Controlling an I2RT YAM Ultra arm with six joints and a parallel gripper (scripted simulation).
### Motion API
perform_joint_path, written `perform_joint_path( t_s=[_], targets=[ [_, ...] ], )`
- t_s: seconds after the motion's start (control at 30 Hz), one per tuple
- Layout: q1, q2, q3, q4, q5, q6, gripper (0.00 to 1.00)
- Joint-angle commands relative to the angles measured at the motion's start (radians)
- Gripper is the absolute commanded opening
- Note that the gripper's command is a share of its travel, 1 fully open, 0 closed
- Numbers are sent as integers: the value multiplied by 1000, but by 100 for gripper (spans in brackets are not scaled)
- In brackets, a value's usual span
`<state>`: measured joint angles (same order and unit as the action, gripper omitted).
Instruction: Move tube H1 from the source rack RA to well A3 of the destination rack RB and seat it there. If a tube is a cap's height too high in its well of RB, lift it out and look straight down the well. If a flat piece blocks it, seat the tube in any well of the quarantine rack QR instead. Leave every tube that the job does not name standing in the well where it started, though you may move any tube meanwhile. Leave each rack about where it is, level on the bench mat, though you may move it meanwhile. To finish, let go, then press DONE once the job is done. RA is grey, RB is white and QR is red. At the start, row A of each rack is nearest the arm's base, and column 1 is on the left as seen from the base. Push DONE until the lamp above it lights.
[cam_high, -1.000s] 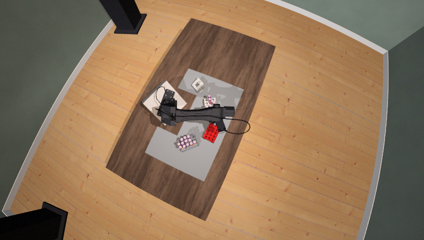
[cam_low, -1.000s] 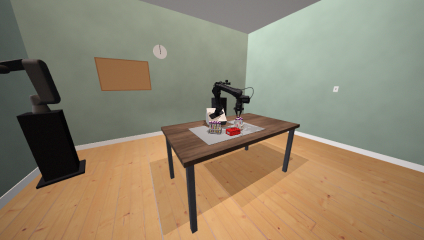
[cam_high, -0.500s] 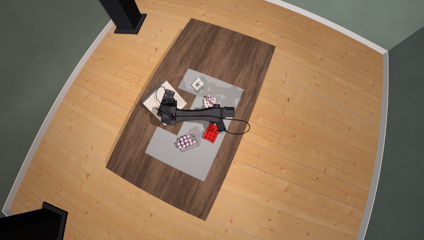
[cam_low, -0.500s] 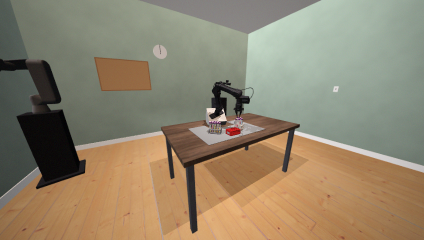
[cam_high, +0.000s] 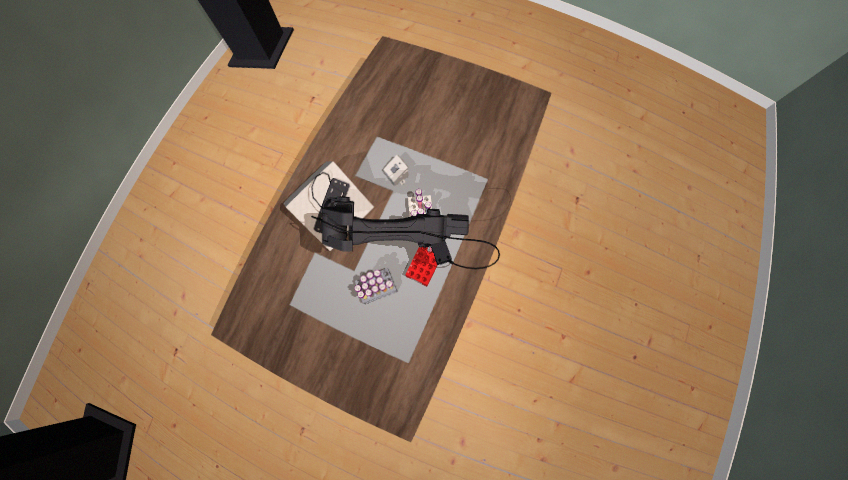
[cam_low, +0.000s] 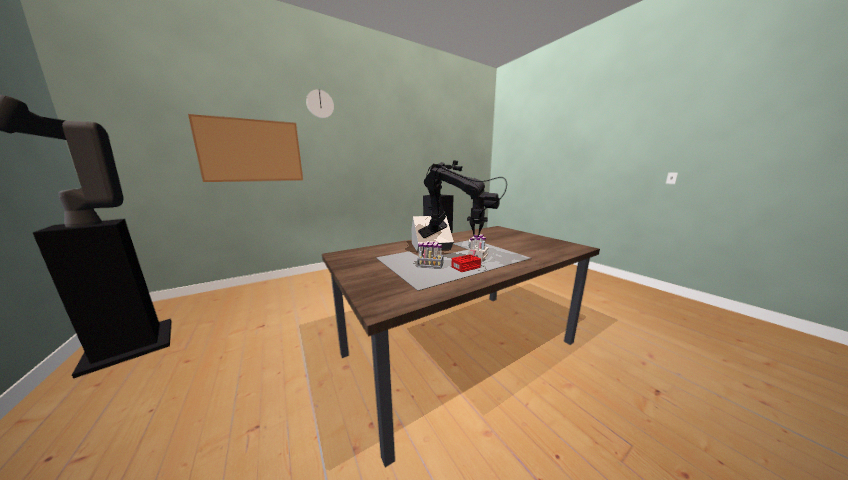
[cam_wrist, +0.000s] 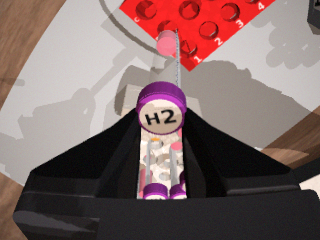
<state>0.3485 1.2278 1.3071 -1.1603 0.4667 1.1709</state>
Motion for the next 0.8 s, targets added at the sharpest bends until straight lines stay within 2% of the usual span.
perform_joint_path(
  t_s=[0.0, 0.1, 0.2, 0.37, 0.47, 0.57, 0.77],
  targets=[
    [-4, -34, 8, 18, 3, -14, 0],
    [-8, -33, -19, 22, 0, -16, 0],
    [-10, -33, -5, 28, -2, -19, 0],
    [-3, -32, -28, 34, -3, -22, 0],
    [-16, -32, -7, 41, -3, -24, 0],
    [-20, -30, -37, 48, -7, -27, 0],
    [-37, -39, -47, 62, -13, -41, 0]
  ],
)
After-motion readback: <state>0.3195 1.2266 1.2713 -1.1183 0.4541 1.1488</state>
